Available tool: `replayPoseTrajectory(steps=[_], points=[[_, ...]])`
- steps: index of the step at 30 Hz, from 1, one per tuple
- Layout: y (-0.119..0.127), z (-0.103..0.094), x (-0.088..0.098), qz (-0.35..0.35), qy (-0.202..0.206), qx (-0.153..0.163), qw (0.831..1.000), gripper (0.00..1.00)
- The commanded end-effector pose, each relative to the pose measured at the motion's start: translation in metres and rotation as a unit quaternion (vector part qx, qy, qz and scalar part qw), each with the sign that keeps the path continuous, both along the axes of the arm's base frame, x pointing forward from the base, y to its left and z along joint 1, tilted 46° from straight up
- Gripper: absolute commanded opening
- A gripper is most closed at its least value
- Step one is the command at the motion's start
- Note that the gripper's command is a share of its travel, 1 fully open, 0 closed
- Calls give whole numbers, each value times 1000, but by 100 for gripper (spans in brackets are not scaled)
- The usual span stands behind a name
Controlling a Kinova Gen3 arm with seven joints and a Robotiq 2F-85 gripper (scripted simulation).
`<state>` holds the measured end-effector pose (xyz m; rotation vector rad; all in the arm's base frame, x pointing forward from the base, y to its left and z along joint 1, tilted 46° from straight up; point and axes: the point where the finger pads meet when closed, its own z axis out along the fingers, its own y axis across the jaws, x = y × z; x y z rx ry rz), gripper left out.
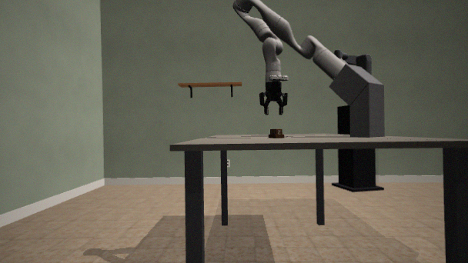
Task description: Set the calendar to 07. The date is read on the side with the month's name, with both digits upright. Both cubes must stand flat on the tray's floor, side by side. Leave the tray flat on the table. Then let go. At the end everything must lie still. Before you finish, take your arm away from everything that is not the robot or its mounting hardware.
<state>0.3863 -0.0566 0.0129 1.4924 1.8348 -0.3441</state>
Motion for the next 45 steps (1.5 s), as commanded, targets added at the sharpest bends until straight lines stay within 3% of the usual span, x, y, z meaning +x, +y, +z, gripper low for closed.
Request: replayPoseTrajectory(steps=[1, 45], points=[[1, 0, 0, 0, 0, 0, 1000, 48], [-2, -3, 2, 1, -1, 0, 1000, 48]])
